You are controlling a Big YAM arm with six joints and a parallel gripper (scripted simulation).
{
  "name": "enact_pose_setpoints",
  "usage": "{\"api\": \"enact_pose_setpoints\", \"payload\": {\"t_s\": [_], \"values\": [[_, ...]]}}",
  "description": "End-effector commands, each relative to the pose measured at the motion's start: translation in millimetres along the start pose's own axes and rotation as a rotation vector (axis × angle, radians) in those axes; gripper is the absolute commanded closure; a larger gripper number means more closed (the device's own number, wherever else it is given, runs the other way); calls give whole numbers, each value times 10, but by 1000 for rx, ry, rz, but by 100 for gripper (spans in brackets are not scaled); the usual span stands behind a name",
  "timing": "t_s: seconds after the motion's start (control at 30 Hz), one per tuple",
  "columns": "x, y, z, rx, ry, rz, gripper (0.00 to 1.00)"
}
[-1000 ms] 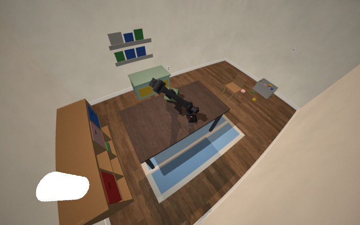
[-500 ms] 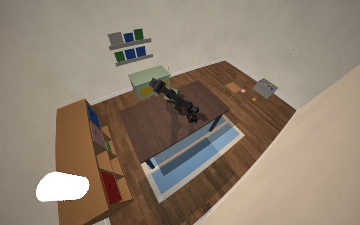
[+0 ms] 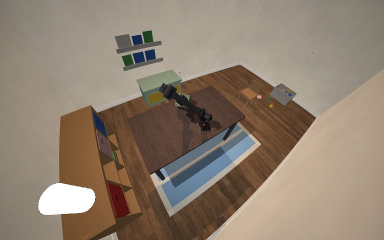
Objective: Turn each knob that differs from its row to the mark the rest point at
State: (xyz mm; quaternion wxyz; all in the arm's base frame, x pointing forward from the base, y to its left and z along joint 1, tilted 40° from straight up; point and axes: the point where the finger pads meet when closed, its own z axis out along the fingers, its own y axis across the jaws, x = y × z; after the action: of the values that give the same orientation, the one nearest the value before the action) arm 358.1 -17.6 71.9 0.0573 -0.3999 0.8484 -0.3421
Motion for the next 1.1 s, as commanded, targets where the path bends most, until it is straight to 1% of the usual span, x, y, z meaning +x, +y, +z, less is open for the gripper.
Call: {"api": "enact_pose_setpoints", "payload": {"t_s": [0.0, 0.37, 0.5, 0.53, 0.57, 0.63, 0.7, 0.77, 1.07], "values": [[63, -10, 41, -3, 3, 10, 0], [62, -9, 42, -3, 3, 14, 0], [60, 46, 70, -18, 21, 55, 0], [31, 22, 53, -17, 22, 81, 0], [-132, -59, -40, 0, -9, 112, 0], [-207, -51, -67, 3, -12, 195, 0], [-207, -51, -67, 3, -12, 195, 0], [-272, -43, -81, 2, -13, 292, 0], [-420, -17, -116, 0, -14, 514, 0]]}}
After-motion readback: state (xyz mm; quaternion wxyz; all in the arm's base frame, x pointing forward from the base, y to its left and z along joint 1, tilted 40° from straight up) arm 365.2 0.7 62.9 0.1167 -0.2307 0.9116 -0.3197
